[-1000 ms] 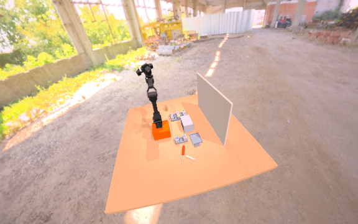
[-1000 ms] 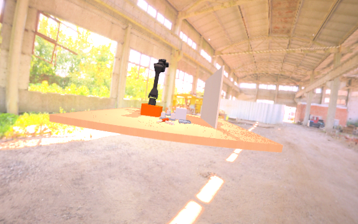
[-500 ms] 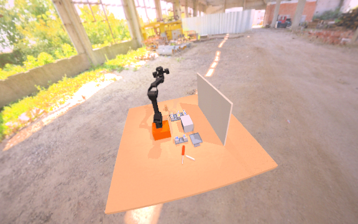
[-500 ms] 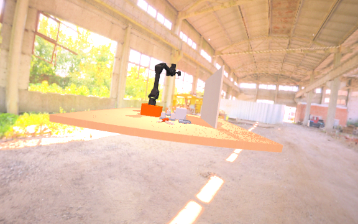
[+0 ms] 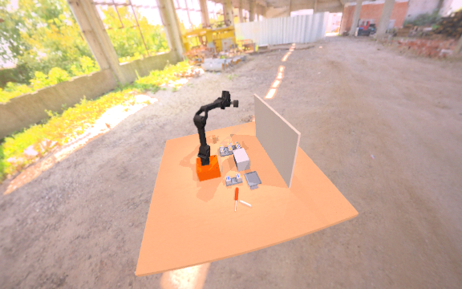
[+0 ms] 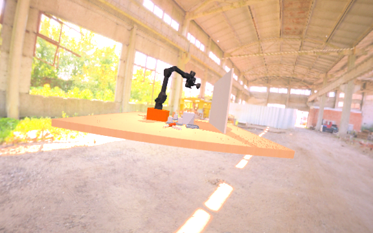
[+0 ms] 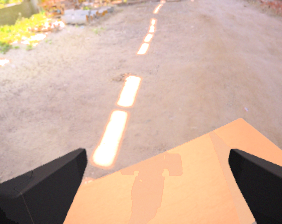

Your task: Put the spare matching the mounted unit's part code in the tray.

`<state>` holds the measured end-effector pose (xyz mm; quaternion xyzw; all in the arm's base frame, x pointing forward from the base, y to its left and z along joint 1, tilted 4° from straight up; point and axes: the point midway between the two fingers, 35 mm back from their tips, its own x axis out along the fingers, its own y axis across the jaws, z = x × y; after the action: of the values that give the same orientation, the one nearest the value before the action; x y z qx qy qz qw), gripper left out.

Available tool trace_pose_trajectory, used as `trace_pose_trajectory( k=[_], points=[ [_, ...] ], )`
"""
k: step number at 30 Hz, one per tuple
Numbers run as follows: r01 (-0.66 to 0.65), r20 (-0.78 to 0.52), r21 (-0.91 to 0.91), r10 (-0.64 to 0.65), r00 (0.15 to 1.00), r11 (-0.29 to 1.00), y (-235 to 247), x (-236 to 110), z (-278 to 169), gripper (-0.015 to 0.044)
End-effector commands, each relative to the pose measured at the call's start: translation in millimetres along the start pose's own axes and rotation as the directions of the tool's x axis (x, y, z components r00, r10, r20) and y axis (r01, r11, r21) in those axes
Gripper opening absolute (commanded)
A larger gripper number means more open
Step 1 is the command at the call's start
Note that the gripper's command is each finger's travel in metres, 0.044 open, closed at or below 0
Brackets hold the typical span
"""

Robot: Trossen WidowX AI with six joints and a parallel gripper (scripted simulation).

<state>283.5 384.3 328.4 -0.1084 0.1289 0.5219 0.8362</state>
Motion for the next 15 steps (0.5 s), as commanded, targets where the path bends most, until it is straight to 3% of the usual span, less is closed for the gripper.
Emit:
trace_pose_trajectory(
  k=[1, 7, 15],
  points=[
    [0.108, -0.124, 0.068, -0.099, 0.987, 0.992, -47.0, -5.9, -27.4, 0.044],
    [0.317, -0.38, 0.184, -0.23, 0.896, 0.93, -126.5, -35.7, -90.3, 0.044],
    [0.595, -0.699, 0.287, -0.26, 0.666, 0.75, -203.4, -115.4, -176.9, 0.044]
  ],
)
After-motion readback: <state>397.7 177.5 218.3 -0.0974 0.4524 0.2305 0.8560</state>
